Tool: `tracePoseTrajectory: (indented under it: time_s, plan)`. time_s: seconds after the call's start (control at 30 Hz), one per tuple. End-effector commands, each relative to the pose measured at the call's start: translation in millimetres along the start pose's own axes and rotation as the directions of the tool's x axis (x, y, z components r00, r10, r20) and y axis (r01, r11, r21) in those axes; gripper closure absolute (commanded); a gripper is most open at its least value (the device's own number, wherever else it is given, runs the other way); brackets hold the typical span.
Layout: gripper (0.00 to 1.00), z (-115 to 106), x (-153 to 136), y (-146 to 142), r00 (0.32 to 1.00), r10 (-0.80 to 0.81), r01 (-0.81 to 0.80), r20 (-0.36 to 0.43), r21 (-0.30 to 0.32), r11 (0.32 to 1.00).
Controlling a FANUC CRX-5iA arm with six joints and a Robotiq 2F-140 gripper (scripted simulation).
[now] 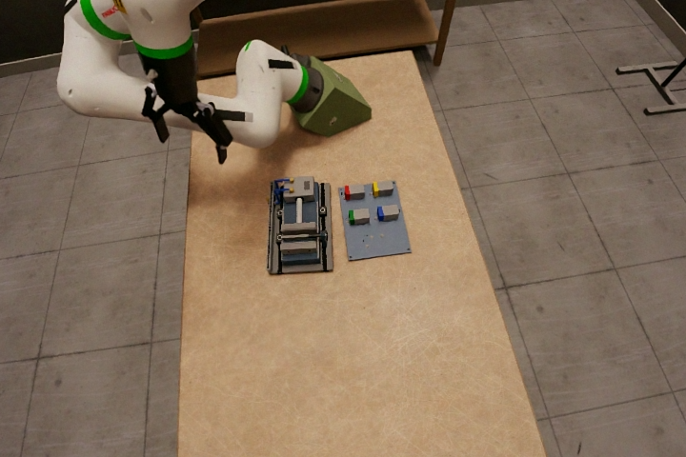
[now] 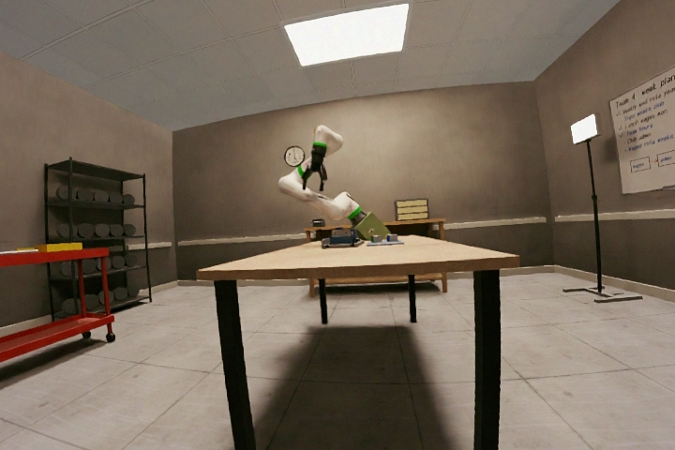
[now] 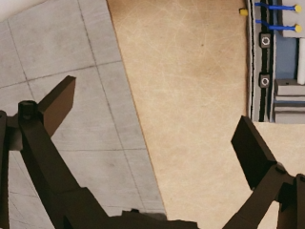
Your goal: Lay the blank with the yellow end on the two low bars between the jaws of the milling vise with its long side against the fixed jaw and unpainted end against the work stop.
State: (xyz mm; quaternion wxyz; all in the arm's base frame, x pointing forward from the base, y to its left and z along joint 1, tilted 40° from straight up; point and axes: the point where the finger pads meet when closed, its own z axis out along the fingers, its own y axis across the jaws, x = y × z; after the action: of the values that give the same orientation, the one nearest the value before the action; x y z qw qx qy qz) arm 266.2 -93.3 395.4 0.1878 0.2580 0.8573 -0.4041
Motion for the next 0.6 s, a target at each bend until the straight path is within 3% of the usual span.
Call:
tracePoseTrajectory:
  time_s: [0.0,0.53,0.57]
  plan:
    - [0.0,-0.4,-0.2,0.0,1.0,0.0,0.0,0.001,0.0,1.0]
    - [0.0,-0.4,-0.2,0.0,1.0,0.0,0.0,0.001,0.0,1.0]
    - [0.67,-0.4,-0.2,0.0,1.0,0.0,0.0,0.001,0.0,1.0]
